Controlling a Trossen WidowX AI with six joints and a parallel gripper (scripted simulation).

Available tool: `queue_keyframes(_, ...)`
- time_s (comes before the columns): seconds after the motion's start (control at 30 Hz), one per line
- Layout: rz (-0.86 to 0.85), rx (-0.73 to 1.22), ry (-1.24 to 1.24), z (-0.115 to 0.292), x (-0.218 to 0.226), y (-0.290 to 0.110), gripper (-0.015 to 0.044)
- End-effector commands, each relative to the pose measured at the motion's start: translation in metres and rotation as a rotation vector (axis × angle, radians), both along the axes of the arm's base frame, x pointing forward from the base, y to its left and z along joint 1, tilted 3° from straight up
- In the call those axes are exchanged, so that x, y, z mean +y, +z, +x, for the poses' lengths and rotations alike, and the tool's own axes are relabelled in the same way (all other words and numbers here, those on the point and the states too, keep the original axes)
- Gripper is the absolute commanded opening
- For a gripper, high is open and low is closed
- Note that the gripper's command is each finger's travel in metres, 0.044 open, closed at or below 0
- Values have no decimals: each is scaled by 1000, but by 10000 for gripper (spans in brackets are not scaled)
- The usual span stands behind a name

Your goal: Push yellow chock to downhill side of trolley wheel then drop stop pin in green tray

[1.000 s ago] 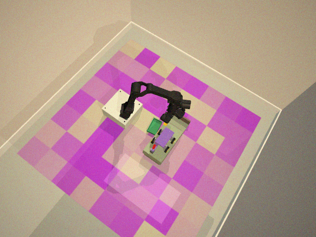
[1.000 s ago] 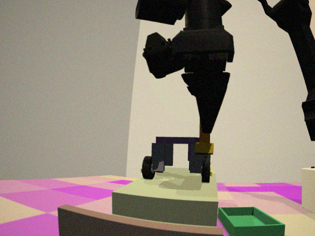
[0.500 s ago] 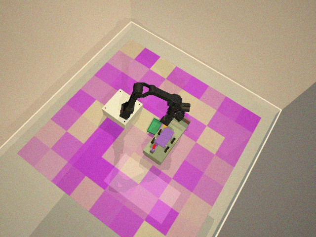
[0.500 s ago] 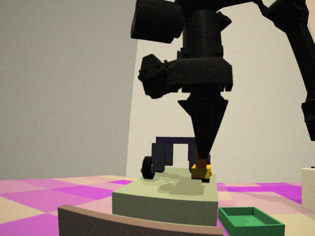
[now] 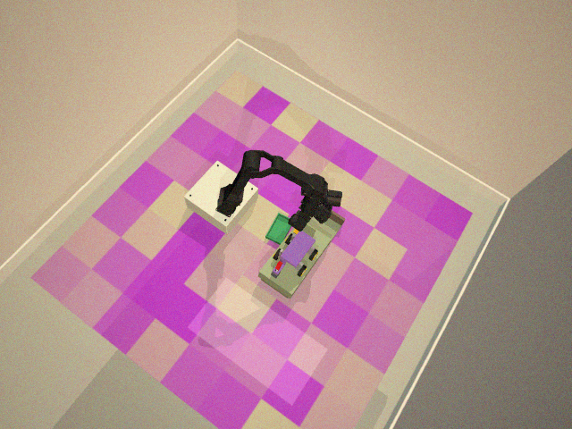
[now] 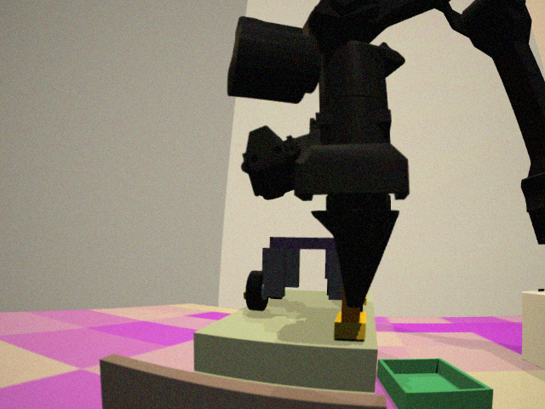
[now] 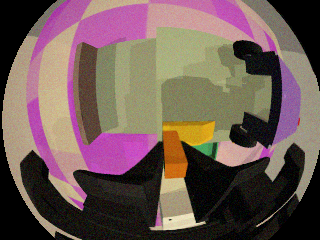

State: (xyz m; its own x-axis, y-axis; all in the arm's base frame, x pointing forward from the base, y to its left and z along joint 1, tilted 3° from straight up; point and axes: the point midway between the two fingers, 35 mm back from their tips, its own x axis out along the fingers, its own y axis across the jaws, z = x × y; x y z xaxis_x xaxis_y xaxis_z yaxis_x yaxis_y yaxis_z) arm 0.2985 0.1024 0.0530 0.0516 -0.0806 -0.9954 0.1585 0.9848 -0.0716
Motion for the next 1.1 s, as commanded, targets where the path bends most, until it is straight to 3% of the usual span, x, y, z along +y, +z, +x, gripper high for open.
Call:
queue_keyframes(0.0,-6,4,6,-1,-3,-1,0)
queue_keyframes(1.07,-9,3,6,1,-32,5,0)
